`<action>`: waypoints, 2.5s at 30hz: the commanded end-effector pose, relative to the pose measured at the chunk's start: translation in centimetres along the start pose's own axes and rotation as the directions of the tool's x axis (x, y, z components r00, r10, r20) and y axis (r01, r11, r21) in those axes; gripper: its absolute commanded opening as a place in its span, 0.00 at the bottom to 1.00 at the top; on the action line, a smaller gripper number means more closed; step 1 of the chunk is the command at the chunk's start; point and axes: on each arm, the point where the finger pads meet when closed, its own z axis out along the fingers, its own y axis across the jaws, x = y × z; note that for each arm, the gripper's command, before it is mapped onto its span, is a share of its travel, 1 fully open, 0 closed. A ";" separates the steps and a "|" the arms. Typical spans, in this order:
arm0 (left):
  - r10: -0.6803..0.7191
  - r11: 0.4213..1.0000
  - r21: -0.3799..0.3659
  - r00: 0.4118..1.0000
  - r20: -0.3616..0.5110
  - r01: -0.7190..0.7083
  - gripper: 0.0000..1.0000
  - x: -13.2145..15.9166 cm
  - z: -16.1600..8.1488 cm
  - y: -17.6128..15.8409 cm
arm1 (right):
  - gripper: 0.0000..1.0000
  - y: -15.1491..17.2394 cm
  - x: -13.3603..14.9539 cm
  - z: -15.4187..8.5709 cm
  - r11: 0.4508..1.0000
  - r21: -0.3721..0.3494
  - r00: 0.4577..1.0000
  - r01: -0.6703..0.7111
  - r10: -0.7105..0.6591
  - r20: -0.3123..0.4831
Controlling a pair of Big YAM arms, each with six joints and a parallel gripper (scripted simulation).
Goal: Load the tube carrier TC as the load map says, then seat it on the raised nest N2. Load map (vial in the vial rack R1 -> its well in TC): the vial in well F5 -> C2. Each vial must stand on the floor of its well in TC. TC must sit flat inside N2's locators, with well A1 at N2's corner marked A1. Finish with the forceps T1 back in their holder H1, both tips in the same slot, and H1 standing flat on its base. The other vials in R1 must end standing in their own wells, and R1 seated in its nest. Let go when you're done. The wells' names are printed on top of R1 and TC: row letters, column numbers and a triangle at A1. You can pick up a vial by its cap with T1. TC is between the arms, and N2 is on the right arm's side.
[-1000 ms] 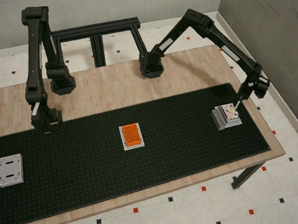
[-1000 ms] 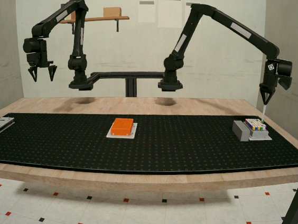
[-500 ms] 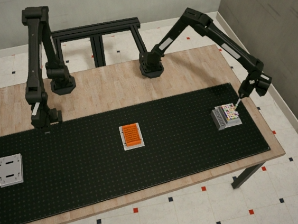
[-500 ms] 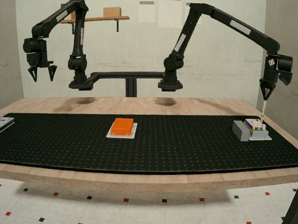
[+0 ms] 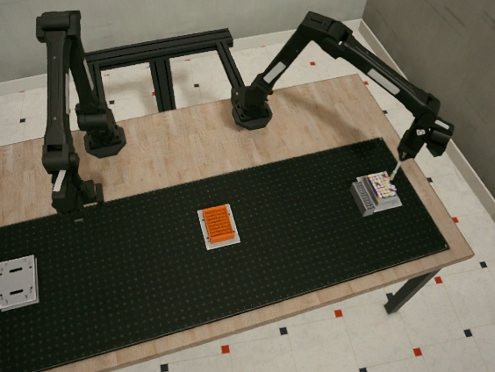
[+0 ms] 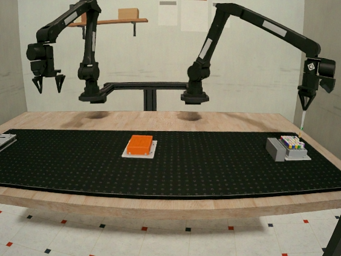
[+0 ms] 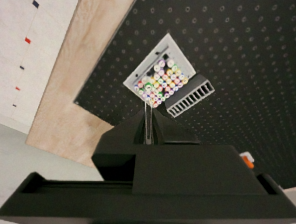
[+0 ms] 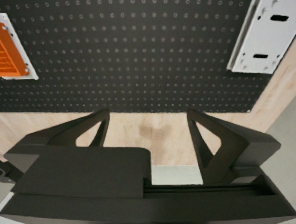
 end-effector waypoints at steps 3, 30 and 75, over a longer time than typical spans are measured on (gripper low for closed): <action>0.000 1.000 -0.008 0.997 0.075 0.001 0.09 -2.0 -4.6 -0.2 | 1.00 0.0 -0.1 0.0 1.000 -0.004 1.000 0.008 -0.008 -0.014; 0.000 1.000 -0.006 0.998 0.055 0.001 0.09 -2.5 -1.5 -0.2 | 1.00 0.0 -0.1 0.0 1.000 -0.004 1.000 0.008 -0.008 -0.014; 0.007 1.000 -0.009 0.998 0.062 -0.006 0.09 3.4 -1.8 -4.7 | 1.00 0.0 -0.1 0.0 1.000 -0.004 1.000 0.008 -0.008 -0.014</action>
